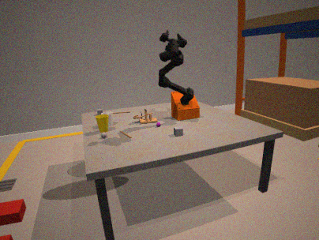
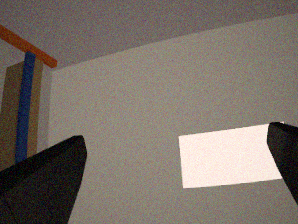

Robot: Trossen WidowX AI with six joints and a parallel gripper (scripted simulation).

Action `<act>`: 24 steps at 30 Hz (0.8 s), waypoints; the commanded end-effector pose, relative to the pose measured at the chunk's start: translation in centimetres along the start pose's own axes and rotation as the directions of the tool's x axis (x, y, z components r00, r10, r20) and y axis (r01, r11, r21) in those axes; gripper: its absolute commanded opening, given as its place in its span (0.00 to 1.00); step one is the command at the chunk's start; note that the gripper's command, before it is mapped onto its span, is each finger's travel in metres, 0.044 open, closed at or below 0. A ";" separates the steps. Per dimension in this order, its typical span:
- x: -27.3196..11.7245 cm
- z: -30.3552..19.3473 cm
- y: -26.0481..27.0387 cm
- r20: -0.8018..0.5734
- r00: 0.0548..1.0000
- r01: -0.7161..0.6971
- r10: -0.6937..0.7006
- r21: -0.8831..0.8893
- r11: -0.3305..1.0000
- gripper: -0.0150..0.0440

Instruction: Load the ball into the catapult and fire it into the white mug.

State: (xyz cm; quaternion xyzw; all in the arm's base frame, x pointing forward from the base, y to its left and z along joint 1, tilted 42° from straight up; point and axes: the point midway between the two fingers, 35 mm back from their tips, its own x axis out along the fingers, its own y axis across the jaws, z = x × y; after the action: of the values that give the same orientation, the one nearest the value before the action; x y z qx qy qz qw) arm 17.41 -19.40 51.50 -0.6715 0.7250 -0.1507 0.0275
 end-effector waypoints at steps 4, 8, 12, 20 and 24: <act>0.7 -1.0 0.9 -0.034 0.999 -0.016 0.015 -0.008 1.000 1.00; 1.7 -2.9 3.5 -0.089 0.993 -0.072 0.076 0.047 0.996 1.00; 2.2 -4.9 6.5 -0.143 0.979 -0.128 0.147 0.139 0.982 1.00; 1.8 -8.8 12.4 -0.261 0.922 -0.194 0.286 0.330 0.924 1.00; 1.1 -10.4 14.3 -0.317 0.894 -0.178 0.317 0.398 0.900 1.00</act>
State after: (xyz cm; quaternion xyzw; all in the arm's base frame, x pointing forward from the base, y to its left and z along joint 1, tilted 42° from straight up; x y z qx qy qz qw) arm 2.86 -18.84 57.31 -0.5317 0.7657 -0.3607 0.0314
